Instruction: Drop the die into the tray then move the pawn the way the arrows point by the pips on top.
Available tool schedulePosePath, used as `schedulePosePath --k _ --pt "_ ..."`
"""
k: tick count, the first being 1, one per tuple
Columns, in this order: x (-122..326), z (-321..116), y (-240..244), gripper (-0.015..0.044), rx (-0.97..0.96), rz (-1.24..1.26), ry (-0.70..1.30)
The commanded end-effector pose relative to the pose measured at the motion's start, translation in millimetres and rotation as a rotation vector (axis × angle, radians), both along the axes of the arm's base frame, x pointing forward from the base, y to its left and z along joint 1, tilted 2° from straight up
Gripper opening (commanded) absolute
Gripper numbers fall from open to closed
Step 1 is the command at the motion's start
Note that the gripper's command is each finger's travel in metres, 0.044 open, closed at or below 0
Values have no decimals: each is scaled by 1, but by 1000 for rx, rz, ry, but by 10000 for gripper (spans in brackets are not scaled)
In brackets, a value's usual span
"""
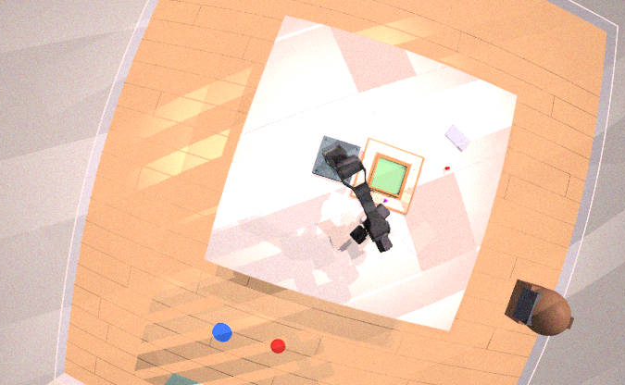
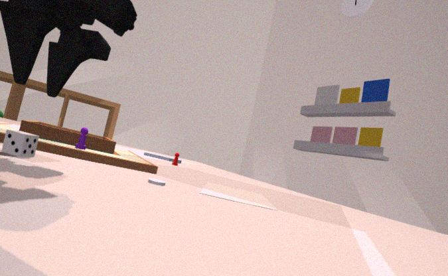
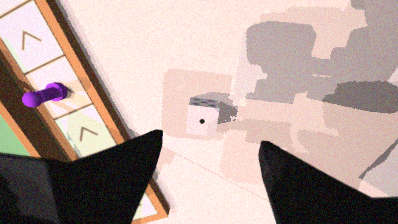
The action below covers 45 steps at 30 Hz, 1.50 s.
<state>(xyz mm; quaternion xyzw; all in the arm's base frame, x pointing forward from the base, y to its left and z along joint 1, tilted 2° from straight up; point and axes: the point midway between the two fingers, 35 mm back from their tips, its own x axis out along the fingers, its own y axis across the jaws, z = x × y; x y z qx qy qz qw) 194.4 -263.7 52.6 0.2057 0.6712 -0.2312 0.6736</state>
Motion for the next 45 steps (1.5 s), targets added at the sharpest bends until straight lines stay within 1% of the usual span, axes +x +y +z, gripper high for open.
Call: schedulePosePath --k 1,4,9,12,38,43,45 --pt "-4 -3 4 275 23 -16 6" --pt "-4 -18 7 275 24 -16 6" --pt "-4 -21 7 275 24 -16 6" --pt "-4 -34 7 275 24 -16 6" --pt "-4 -67 8 275 24 -16 6" --pt "-4 -67 8 144 24 -16 6" --pt "-4 -67 8 130 24 -16 6"
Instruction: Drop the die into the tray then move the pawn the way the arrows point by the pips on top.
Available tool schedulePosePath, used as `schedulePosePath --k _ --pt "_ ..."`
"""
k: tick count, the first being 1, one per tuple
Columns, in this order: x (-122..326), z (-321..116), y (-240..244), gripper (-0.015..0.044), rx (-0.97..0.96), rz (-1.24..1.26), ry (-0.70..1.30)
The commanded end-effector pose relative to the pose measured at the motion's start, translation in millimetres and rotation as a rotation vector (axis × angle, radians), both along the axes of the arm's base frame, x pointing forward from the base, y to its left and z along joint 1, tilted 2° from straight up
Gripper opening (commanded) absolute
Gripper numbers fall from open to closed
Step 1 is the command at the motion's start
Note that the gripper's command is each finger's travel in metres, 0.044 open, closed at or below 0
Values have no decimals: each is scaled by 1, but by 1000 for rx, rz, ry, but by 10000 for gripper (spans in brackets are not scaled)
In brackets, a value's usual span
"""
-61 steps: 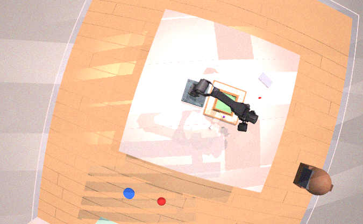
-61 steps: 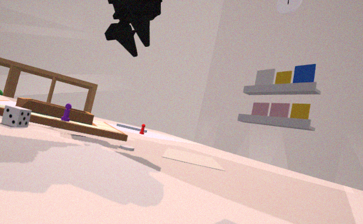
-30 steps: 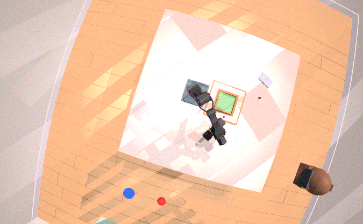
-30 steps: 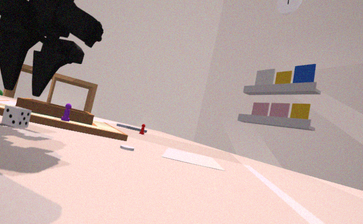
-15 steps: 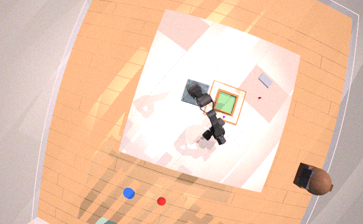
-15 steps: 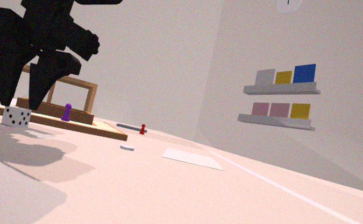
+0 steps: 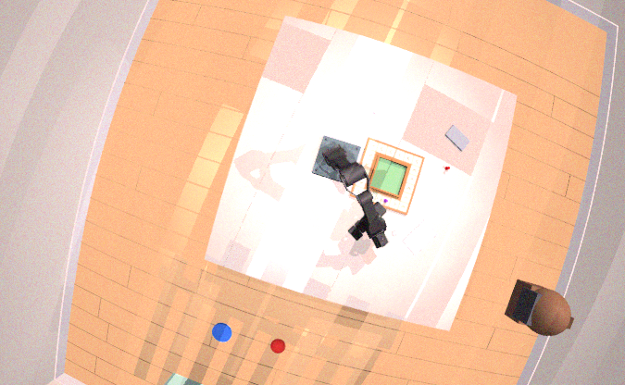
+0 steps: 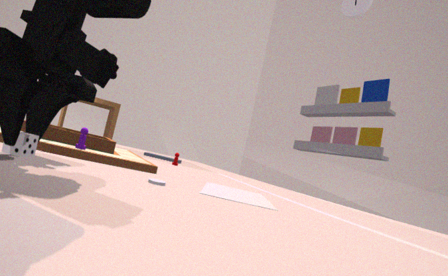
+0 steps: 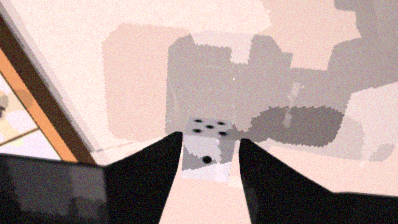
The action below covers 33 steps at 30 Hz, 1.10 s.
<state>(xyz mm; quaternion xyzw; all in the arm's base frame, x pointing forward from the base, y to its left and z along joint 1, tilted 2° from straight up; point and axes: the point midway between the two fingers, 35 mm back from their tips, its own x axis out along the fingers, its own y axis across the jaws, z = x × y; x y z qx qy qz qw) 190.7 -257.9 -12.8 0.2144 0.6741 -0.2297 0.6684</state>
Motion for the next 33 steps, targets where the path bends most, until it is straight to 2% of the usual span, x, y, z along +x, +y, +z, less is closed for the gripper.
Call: schedulePosePath --k 1,7,10,11,26,33 --pt "-1 -2 2 124 7 -5 0" --pt "-1 -2 2 84 7 -5 0" --pt "0 3 1 5 7 -5 0" --pt "0 8 1 0 7 -5 -1" --pt "-3 117 4 0 7 -5 0" --pt "2 120 11 0 9 12 -1"
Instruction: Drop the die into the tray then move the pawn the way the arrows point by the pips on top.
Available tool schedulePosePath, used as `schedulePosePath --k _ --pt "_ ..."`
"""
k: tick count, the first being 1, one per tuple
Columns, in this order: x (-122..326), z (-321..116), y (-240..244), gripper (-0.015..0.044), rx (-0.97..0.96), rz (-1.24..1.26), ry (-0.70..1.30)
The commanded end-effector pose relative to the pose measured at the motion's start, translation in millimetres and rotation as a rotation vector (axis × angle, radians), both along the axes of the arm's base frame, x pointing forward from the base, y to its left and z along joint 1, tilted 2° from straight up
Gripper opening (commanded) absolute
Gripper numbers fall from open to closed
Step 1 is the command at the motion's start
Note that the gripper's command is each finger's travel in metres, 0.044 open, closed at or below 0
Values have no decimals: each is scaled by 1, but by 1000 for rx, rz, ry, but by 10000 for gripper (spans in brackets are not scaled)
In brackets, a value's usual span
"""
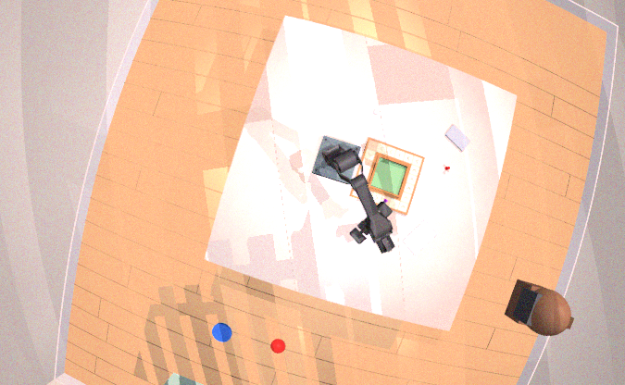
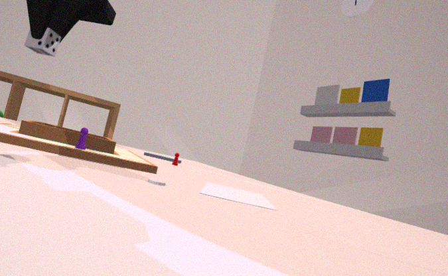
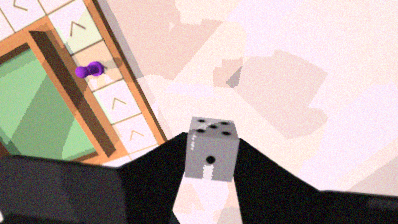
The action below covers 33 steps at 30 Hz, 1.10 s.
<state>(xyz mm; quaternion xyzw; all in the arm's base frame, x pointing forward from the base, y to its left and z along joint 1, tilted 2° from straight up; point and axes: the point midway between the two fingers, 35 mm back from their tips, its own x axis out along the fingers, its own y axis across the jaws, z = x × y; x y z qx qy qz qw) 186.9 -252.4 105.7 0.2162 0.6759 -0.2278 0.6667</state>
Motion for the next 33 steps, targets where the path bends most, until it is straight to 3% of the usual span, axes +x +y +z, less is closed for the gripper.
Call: schedulePosePath --k 1,33 --pt "10 0 9 0 4 24 -5" --pt "83 -31 160 0 27 380 -10"
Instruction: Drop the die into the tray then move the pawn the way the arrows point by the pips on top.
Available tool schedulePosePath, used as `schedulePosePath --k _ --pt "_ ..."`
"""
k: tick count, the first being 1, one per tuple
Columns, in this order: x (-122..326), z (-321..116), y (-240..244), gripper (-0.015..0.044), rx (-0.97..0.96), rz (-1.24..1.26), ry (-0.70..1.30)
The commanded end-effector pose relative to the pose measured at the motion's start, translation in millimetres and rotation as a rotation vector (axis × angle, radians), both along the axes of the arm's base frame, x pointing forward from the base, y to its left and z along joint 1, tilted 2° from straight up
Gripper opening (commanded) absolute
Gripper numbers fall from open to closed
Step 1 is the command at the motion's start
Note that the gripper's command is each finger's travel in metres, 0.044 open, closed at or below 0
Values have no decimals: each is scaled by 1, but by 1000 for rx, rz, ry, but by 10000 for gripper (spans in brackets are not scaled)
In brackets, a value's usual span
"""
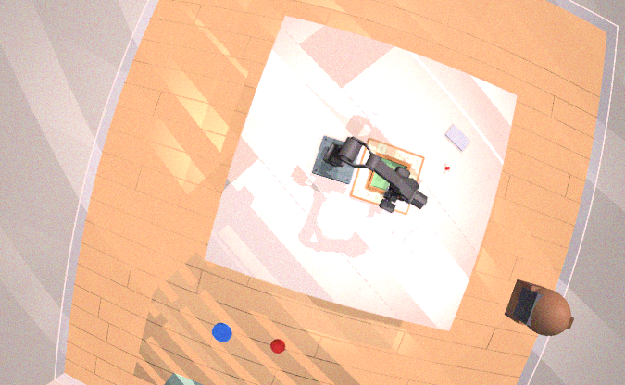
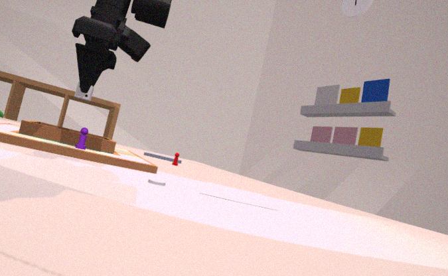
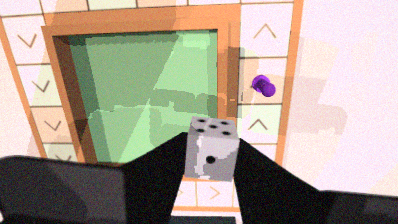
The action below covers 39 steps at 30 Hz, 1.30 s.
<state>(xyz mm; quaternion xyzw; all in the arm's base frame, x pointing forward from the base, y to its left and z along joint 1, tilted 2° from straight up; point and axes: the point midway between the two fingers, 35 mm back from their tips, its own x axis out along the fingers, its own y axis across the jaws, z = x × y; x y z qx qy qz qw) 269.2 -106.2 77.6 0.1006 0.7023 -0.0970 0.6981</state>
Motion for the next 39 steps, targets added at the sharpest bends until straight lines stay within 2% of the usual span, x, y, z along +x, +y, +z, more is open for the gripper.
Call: schedulePosePath --k 1,10,14,39 --pt "1 -4 19 0 6 33 1" --pt "4 -12 62 0 6 127 -1" --pt "4 -13 65 0 2 133 -23" --pt "16 -20 60 0 -173 120 -824"
